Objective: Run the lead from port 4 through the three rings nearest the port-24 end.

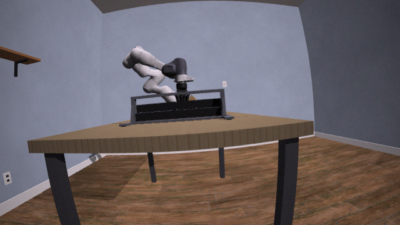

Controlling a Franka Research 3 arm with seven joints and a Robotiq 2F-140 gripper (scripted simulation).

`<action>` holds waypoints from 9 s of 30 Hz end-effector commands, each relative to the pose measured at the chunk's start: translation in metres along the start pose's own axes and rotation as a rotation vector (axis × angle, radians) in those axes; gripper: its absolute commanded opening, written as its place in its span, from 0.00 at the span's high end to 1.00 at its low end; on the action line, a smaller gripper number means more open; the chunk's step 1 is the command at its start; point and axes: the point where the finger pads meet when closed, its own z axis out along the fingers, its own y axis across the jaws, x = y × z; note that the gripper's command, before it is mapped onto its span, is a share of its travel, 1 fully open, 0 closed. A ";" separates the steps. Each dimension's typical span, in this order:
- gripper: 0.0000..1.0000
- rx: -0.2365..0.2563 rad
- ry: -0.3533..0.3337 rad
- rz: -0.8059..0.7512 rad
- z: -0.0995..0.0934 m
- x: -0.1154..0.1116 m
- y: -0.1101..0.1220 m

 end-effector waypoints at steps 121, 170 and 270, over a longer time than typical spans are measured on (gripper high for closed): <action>1.00 -0.001 0.060 -0.388 -0.166 0.089 0.278; 1.00 -0.001 0.002 -0.824 -0.167 0.090 0.278; 1.00 -0.001 0.002 -0.824 -0.096 0.090 0.278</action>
